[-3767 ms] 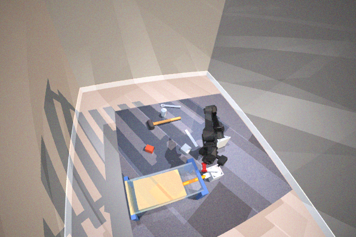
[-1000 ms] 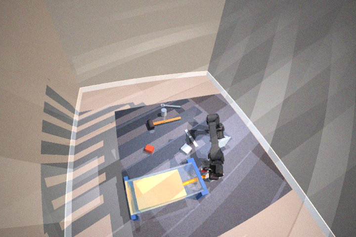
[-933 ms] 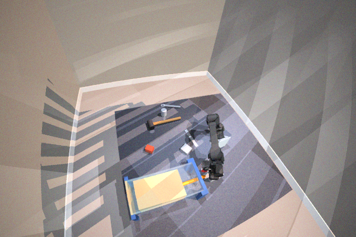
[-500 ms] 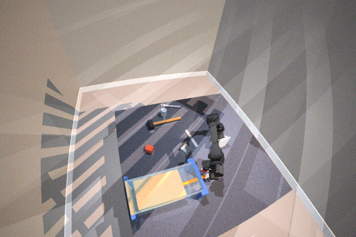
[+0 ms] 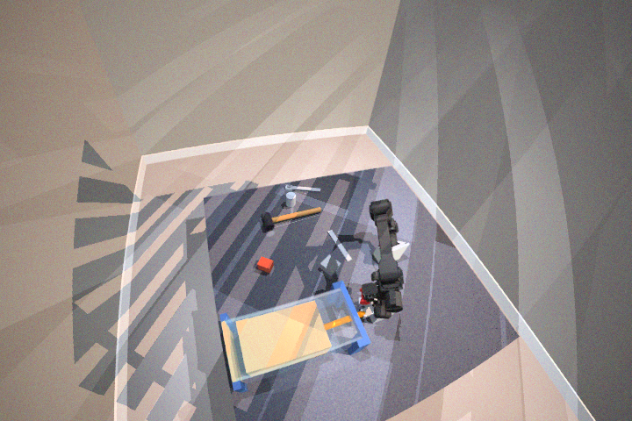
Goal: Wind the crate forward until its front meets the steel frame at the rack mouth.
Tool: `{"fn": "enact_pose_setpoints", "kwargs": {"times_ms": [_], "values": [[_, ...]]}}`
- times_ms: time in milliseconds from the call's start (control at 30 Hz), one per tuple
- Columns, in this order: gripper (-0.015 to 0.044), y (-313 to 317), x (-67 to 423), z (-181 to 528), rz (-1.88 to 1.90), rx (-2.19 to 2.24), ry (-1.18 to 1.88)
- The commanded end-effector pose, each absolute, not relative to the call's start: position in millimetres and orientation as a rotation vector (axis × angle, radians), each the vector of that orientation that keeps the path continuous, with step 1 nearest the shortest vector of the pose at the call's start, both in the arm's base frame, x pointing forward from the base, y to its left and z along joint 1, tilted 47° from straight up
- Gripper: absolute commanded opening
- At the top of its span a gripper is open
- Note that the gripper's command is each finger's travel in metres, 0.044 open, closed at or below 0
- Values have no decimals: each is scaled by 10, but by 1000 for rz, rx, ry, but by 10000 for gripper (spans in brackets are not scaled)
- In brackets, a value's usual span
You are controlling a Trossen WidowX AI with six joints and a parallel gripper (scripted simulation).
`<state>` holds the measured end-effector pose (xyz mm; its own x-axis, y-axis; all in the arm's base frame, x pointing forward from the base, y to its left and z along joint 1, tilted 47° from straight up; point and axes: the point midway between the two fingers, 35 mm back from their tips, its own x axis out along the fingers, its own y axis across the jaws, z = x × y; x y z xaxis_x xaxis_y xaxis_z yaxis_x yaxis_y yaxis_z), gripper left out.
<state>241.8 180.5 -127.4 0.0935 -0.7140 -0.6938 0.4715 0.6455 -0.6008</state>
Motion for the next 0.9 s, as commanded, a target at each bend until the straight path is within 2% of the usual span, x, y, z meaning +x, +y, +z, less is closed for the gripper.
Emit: {"fn": "enact_pose_setpoints", "kwargs": {"times_ms": [0,867], "values": [[0,1809,2415,-1266,-896,-247,1185],[0,1739,2371,-1253,-990,-133,1103]]}}
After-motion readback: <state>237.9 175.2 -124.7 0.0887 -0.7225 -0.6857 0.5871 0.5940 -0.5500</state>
